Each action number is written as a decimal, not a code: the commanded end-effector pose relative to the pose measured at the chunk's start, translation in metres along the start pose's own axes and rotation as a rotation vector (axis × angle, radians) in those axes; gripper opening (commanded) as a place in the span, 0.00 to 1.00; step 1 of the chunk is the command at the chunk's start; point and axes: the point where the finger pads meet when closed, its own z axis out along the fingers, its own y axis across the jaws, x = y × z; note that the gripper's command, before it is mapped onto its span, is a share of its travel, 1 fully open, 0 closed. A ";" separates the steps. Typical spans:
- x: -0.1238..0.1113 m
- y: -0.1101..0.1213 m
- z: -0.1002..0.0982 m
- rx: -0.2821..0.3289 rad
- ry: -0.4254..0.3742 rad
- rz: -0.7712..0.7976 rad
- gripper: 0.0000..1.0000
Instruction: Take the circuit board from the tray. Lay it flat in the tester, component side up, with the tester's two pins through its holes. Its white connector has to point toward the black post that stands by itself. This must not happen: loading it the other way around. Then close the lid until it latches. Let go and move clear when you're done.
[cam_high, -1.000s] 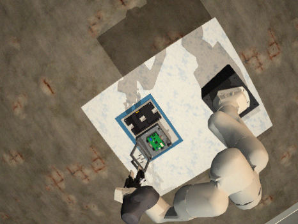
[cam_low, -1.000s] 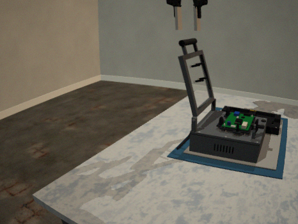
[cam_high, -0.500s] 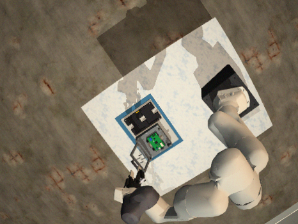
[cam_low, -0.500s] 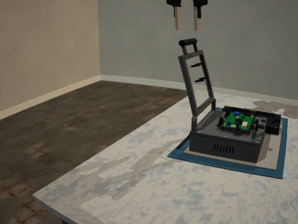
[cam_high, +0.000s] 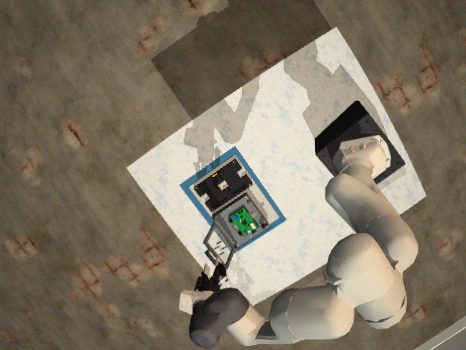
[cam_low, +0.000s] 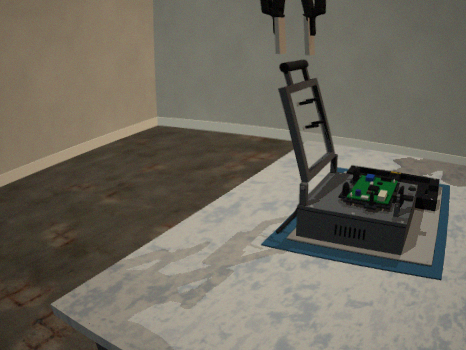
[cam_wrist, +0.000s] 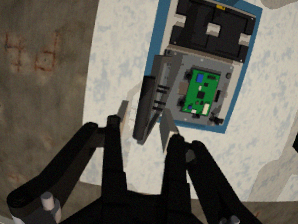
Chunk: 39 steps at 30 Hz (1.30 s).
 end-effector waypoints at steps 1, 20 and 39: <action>-0.001 -0.001 0.007 0.005 -0.002 -0.005 0.30; -0.001 -0.002 0.030 0.005 -0.002 -0.005 0.30; -0.001 -0.002 0.032 0.005 -0.002 -0.005 0.30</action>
